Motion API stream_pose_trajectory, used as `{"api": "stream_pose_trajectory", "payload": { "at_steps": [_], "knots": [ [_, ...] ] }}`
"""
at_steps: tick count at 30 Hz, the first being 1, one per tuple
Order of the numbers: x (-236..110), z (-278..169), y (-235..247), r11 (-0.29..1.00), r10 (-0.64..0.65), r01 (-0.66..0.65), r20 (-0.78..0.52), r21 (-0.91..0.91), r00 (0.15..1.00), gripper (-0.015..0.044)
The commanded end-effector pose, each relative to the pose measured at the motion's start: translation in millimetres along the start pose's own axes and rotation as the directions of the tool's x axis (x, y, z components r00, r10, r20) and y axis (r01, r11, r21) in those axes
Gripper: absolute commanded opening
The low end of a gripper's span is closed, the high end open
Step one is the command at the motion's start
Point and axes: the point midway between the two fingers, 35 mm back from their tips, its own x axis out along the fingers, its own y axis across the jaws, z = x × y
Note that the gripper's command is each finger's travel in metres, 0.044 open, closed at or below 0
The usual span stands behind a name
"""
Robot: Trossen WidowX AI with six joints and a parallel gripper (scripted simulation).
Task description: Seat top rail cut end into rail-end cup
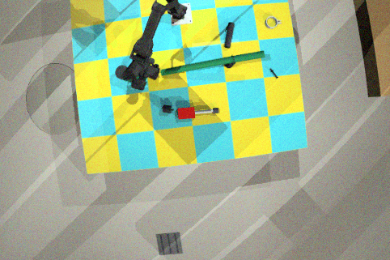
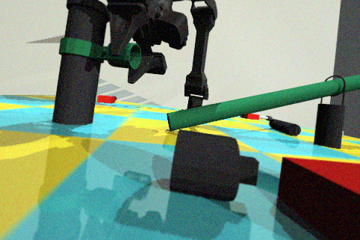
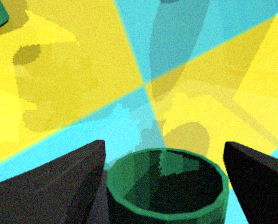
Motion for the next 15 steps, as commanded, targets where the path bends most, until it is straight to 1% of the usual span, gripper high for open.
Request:
{"api": "stream_pose_trajectory", "payload": {
  "at_steps": [1, 5, 7, 10, 15],
  "knots": [
    [2.5, -0.6, 1.6, 1.0, 0.007, -0.007, -0.002, 0.005, 1.0, 0.0204],
    [2.5, -0.6, 1.6, 1.0, 0.007, -0.007, -0.002, 0.005, 1.0, 0.0099],
    [2.5, -0.6, 1.6, 1.0, 0.007, -0.007, -0.002, 0.005, 1.0, 0.0085],
    [1.6, -0.6, 3.2, 1.0, 0.008, -0.007, 0.008, -0.012, 1.0, 0.0007],
    [0.0, -0.7, 6.0, 0.999, 0.008, -0.007, 0.025, -0.043, 1.0, 0.0]
  ]
}}
